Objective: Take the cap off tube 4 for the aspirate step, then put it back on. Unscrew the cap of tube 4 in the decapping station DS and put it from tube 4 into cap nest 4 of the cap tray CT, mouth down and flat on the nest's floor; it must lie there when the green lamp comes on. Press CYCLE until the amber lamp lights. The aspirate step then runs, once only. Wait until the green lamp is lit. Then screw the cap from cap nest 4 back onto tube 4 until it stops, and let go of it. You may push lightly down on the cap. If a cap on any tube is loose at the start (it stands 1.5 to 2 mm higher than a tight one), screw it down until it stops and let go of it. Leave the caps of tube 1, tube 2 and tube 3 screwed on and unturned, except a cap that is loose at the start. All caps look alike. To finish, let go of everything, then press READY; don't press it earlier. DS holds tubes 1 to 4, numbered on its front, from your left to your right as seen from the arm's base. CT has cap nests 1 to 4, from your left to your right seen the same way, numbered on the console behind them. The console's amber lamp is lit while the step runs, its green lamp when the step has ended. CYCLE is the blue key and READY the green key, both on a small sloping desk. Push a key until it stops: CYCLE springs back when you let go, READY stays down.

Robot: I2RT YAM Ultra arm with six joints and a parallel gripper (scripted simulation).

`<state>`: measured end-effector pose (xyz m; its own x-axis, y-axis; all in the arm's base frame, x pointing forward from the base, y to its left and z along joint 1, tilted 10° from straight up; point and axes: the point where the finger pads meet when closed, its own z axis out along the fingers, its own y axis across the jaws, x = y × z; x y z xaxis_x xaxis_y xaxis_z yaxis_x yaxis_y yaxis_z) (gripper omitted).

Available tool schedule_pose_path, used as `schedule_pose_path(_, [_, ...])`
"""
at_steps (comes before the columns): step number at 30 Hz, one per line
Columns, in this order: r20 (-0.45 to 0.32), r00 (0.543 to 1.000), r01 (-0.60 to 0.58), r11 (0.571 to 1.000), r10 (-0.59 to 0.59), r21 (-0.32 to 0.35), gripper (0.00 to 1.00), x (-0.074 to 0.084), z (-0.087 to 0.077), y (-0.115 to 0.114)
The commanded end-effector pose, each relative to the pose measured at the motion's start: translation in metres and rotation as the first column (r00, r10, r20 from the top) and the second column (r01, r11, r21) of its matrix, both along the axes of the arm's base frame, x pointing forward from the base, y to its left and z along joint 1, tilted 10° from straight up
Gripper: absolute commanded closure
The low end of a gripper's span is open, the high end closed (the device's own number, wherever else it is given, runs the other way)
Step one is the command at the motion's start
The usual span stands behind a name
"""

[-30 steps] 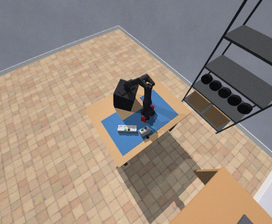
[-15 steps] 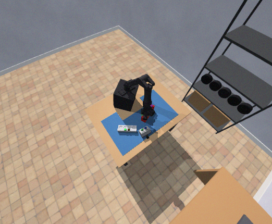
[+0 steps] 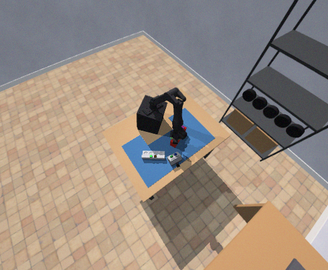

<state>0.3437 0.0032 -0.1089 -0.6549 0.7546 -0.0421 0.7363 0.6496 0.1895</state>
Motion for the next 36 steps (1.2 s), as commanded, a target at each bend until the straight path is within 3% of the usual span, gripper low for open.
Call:
schedule_pose_path(1, [-0.009, 1.0, 0.001, 1.0, -0.001, 0.0, 0.51, -0.003, 0.01, -0.001])
schedule_pose_path(9, [-0.009, 1.0, 0.001, 1.0, -0.001, 0.0, 0.51, -0.007, 0.033, -0.004])
schedule_pose_path(17, [-0.009, 1.0, 0.001, 1.0, -0.001, 0.0, 0.51, -0.007, 0.034, -0.004])
schedule_pose_path(20, [0.01, 0.97, -0.242, 0.969, 0.242, -0.042, 0.51, -0.014, 0.035, 0.021])
schedule_pose_path(22, [0.016, 0.922, -0.386, 0.92, 0.388, -0.07, 0.51, -0.018, 0.036, 0.037])
schedule_pose_path(23, [0.016, 0.917, -0.396, 0.916, 0.398, -0.072, 0.51, -0.018, 0.036, 0.037])
schedule_pose_path(26, [0.017, 0.801, -0.593, 0.797, 0.598, -0.115, 0.51, -0.025, 0.037, 0.061])
schedule_pose_path(27, [0.016, 0.793, -0.604, 0.788, 0.609, -0.118, 0.51, -0.025, 0.037, 0.061])
schedule_pose_path(28, [0.014, 0.74, -0.665, 0.735, 0.672, -0.133, 0.51, -0.027, 0.038, 0.069])
schedule_pose_path(30, [0.014, 0.74, -0.665, 0.735, 0.672, -0.133, 0.51, -0.027, 0.038, 0.069])
schedule_pose_path(33, [-0.001, 0.554, -0.819, 0.545, 0.832, -0.176, 0.51, -0.033, 0.039, 0.094])
schedule_pose_path(34, [-0.001, 0.554, -0.82, 0.545, 0.832, -0.176, 0.51, -0.033, 0.039, 0.094])
schedule_pose_path(36, [-0.016, 0.412, -0.894, 0.401, 0.911, -0.202, 0.51, -0.038, 0.04, 0.11])
